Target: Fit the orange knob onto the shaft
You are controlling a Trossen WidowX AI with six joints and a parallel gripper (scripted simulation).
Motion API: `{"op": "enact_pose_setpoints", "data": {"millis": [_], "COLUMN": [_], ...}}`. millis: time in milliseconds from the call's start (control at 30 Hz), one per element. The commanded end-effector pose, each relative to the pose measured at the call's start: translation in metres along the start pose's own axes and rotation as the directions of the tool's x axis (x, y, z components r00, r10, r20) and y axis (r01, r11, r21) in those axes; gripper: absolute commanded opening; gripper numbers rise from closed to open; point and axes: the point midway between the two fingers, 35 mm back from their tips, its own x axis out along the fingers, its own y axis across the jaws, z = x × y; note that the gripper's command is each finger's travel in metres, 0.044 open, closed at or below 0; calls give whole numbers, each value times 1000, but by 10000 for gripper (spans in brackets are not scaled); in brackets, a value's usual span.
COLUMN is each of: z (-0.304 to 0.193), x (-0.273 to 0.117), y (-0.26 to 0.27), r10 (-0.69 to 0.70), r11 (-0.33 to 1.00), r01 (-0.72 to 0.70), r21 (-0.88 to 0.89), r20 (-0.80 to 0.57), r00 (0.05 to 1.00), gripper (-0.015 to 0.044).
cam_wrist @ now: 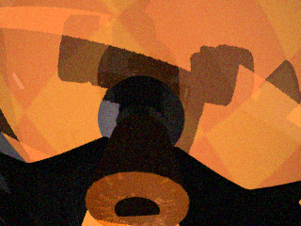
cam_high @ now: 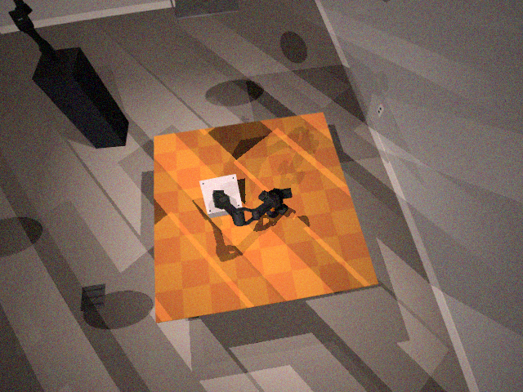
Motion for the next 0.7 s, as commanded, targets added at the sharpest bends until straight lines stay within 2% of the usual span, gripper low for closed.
{"op": "enact_pose_setpoints", "data": {"millis": [0, 233, 433, 667], "z": [0, -1, -1, -1], "x": [1, -5, -5, -2], "y": [0, 0, -3, -3], "r10": [-1, -1, -1, -1], "r11": [1000, 1000, 980, 978], "r01": [1, 1, 1, 1], "r21": [-2, -11, -200, -210], "r20": [-1, -1, -1, -1], "r00": [1000, 1000, 1000, 1000], "gripper": [0, 0, 0, 0]}}
